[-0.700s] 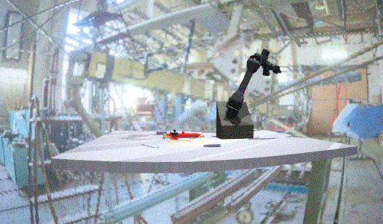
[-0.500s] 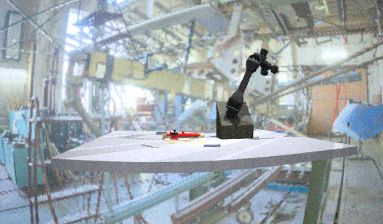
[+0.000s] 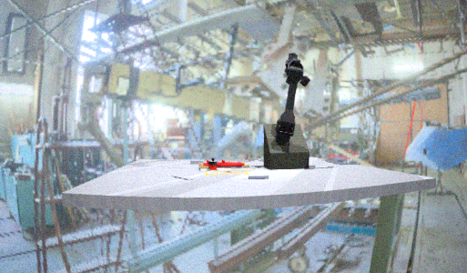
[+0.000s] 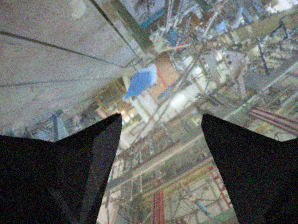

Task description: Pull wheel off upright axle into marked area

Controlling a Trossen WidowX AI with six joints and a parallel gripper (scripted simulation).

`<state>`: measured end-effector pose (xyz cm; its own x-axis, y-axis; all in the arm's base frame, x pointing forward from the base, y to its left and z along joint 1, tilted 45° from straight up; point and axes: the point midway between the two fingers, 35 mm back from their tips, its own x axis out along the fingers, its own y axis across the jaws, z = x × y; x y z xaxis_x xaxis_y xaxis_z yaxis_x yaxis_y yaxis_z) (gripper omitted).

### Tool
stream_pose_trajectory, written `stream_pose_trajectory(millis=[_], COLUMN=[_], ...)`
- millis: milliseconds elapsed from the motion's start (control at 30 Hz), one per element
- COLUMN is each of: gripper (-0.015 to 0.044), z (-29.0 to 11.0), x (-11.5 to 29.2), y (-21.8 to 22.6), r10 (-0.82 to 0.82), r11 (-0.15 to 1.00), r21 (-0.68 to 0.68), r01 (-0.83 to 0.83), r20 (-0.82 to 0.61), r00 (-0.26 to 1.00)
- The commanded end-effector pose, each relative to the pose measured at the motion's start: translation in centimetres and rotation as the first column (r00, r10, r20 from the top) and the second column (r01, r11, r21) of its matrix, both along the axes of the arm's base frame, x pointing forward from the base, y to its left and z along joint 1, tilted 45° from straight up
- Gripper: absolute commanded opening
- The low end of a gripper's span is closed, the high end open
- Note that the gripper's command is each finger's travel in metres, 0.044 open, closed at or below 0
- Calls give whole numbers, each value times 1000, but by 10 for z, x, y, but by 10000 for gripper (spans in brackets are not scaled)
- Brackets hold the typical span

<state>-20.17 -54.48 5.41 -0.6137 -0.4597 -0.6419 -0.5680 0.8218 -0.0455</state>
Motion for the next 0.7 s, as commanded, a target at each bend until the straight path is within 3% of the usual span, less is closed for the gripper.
stream_pose_trajectory(millis=[0, 333, 667], gripper=[300, 300, 300], z=[-8, -28, -44], x=[58, 205, 345], y=[-8, 0, 53], r10=[53, 135, 106], r11=[998, 991, 985], r21=[-33, -54, 31], r01=[-49, -124, -168], r20=[117, 412, 662], r00=[992, 901, 742])
